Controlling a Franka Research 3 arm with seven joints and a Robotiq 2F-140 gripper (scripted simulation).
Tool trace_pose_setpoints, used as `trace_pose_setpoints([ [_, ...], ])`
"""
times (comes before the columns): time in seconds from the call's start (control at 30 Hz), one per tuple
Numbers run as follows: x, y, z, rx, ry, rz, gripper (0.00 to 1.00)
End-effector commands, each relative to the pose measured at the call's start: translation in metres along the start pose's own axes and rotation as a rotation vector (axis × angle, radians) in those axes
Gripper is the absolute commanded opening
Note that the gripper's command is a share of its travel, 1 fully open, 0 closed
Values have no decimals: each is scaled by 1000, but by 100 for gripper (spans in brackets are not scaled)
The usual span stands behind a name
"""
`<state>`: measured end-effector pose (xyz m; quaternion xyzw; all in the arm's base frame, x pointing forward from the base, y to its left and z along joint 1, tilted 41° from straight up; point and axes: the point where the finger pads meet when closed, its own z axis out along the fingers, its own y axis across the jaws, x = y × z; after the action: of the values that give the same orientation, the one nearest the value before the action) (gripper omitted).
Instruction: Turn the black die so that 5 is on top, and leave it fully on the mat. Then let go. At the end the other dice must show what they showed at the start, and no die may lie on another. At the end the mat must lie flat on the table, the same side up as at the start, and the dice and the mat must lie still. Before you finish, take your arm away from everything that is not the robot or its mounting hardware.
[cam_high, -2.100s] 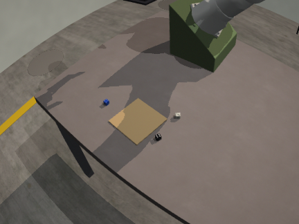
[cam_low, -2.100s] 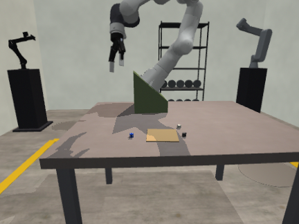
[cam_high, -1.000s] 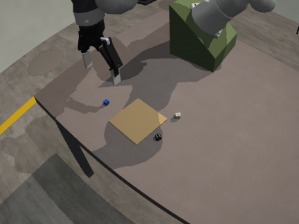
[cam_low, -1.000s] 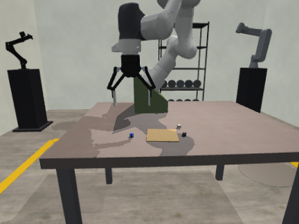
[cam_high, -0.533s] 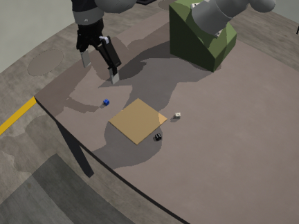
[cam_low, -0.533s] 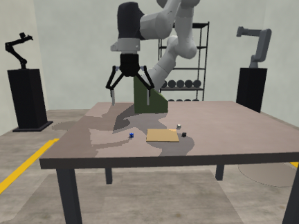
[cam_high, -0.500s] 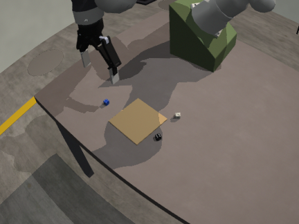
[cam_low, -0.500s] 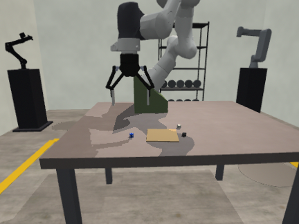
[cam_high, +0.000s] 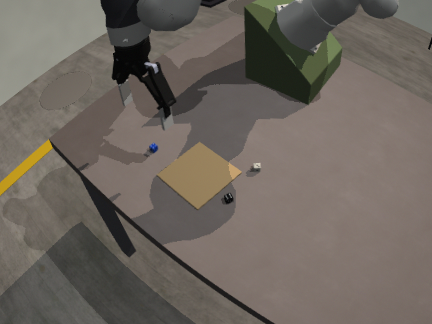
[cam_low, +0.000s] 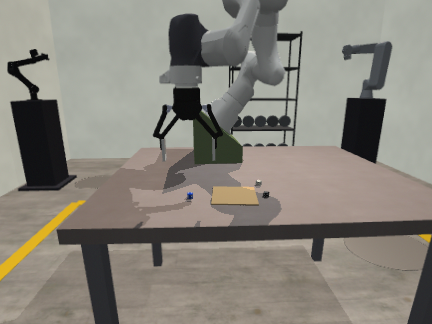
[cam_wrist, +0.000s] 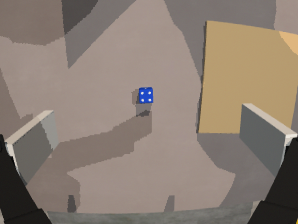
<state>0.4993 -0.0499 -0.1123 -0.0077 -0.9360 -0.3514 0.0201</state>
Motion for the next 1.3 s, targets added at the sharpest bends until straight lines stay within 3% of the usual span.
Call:
trace_pose_setpoints([
  [0.0,-2,-3,25,9,-6,-8,100],
  [0.17,-4,-5,58,9,-6,-8,100],
  [0.3,-4,-5,71,9,-6,-8,100],
  [1.27,-4,-5,72,9,-6,-8,100],
])
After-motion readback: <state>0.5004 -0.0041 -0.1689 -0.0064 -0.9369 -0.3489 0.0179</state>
